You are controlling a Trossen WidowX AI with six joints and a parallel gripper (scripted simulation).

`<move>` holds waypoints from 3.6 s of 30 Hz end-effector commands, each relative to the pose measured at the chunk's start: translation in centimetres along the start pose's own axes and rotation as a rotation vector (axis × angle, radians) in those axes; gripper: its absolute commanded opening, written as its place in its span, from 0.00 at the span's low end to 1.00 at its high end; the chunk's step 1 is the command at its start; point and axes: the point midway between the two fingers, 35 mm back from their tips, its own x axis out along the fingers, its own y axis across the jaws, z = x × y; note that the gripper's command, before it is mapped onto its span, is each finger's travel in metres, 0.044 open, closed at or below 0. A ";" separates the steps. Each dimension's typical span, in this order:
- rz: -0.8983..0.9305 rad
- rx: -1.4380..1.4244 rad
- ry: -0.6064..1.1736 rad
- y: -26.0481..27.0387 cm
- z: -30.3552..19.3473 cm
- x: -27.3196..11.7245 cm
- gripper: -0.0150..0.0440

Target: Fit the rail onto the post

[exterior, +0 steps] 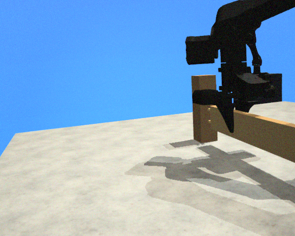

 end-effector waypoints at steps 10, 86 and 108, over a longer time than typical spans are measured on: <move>-0.007 0.000 0.004 -0.1 -0.6 -0.3 0.25; -0.007 0.000 0.005 -0.1 -2.8 -0.3 0.25; 0.003 0.002 -0.002 0.0 -2.6 -0.1 0.61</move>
